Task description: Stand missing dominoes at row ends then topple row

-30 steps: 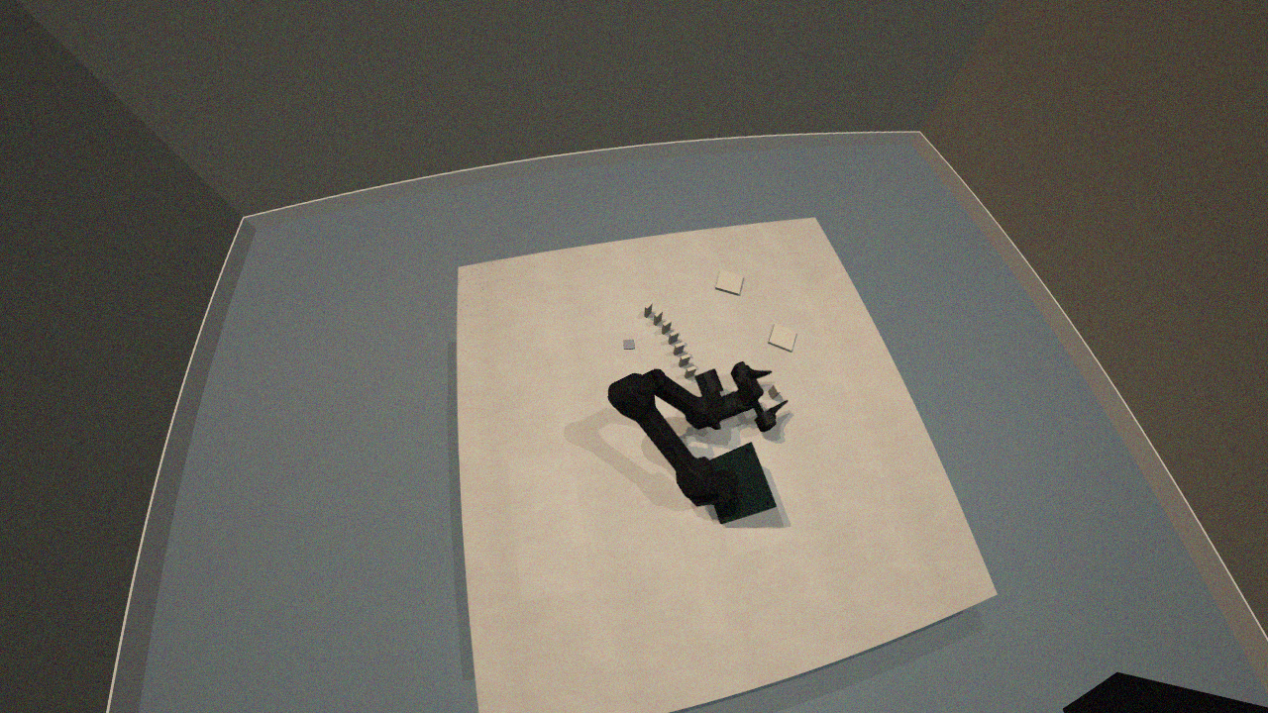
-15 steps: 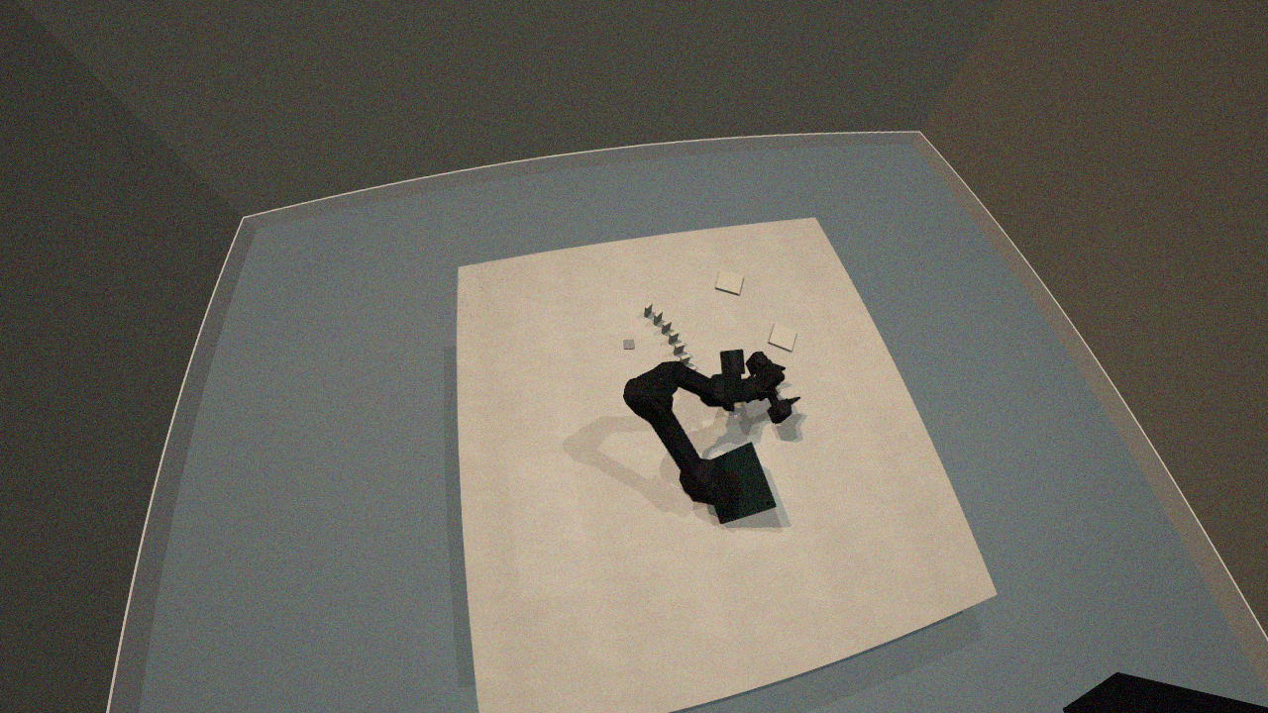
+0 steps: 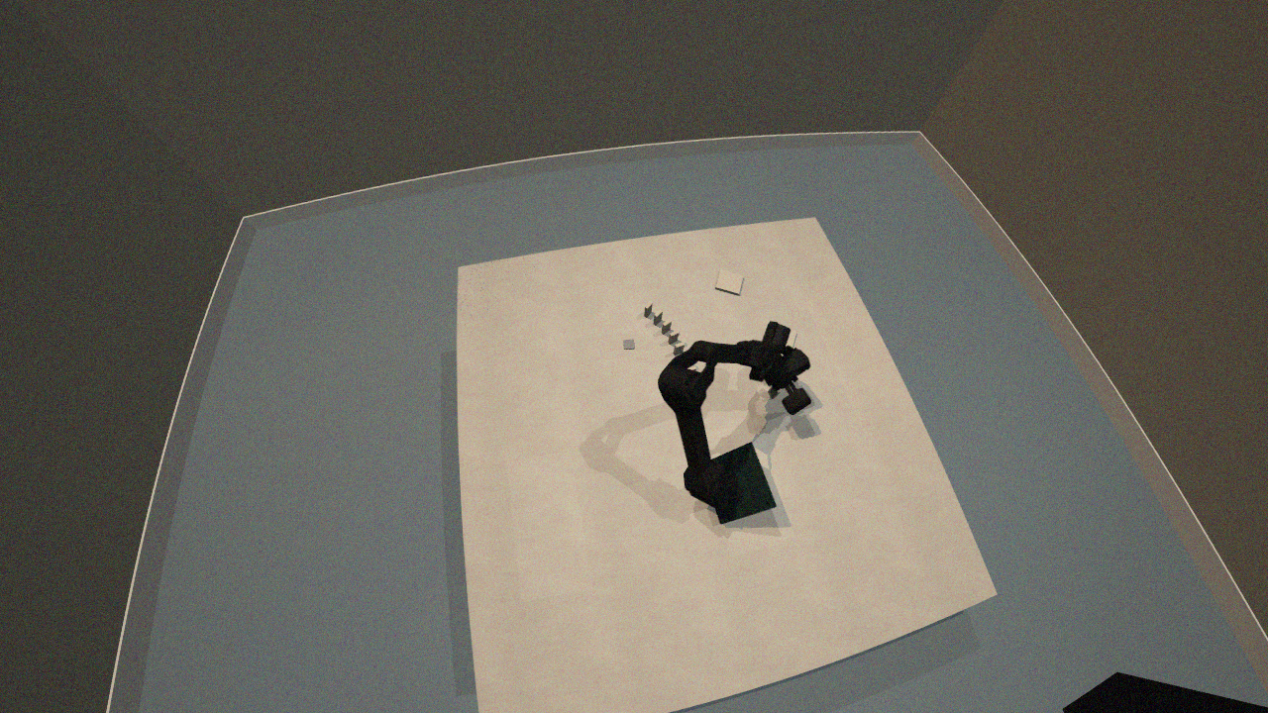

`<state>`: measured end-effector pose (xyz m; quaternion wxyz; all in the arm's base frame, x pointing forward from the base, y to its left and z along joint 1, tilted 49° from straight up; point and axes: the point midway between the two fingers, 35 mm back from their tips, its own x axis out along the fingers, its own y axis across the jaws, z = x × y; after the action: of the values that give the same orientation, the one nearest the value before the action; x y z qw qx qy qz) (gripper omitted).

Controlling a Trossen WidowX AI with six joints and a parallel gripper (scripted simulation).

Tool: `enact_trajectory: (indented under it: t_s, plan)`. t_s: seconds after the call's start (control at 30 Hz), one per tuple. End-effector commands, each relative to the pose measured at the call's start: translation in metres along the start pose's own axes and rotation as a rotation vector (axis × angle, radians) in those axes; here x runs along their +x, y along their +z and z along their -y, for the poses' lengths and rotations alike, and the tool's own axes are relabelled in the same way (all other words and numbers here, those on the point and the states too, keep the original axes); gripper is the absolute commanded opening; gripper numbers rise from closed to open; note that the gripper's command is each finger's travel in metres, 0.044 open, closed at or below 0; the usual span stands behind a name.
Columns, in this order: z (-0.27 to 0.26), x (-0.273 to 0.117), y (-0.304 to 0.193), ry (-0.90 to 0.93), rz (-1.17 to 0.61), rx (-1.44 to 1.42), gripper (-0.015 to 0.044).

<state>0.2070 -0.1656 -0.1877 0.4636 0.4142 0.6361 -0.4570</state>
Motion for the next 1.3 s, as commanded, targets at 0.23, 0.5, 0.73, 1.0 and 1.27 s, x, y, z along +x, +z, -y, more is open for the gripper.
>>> enact_trajectory:
  t_s: [0.23, 0.5, 0.73, 1.0, 1.27]
  plan:
    - [0.014, -0.072, 0.025, 0.316, -0.672, -0.002, 0.0440]
    - [0.014, -0.072, 0.025, 0.316, -0.672, -0.002, 0.0440]
    - [0.012, -0.068, 0.023, 0.316, -0.672, -0.002, 0.0440]
    - [-0.005, -0.025, -0.014, 0.318, -0.674, -0.003, 0.0440]
    - [-0.007, -0.018, -0.020, 0.318, -0.674, -0.003, 0.0440]
